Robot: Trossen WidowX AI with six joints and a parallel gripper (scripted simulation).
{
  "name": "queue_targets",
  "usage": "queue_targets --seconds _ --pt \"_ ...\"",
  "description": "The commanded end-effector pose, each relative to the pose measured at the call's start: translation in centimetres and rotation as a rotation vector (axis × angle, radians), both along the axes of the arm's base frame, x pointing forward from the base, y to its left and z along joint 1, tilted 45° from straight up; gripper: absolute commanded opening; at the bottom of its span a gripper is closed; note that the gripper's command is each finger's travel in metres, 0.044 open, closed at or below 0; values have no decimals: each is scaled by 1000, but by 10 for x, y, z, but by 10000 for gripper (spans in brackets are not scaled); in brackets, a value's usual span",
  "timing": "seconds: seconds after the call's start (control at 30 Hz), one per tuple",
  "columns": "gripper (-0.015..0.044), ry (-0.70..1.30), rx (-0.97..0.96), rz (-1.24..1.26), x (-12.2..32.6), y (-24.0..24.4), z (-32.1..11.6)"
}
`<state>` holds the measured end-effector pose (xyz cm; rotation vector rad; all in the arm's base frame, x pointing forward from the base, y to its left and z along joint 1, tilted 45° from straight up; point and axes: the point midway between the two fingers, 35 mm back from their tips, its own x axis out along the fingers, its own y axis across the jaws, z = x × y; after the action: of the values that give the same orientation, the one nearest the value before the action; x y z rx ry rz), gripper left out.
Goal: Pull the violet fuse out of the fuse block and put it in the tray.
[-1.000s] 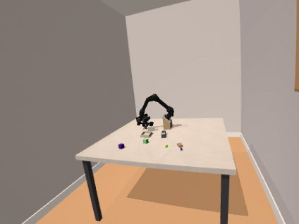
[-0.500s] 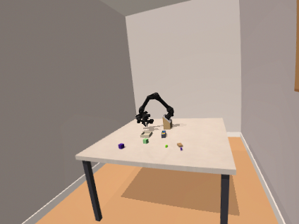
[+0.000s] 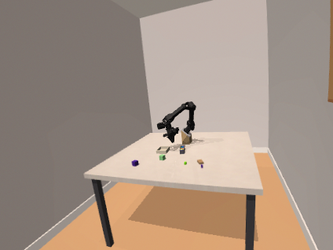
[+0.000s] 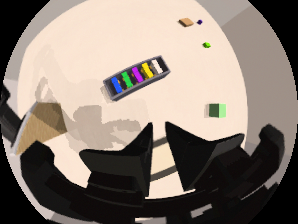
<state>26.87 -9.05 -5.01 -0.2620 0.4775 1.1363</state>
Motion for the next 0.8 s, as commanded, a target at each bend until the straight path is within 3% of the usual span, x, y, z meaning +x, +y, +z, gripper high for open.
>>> queue_targets --seconds 0.0,0.17,0.77 --pt "74 -41 -156 190 10 36 28" --pt "74 -125 -324 376 16 76 58" --pt "74 -129 -330 382 18 82 50"
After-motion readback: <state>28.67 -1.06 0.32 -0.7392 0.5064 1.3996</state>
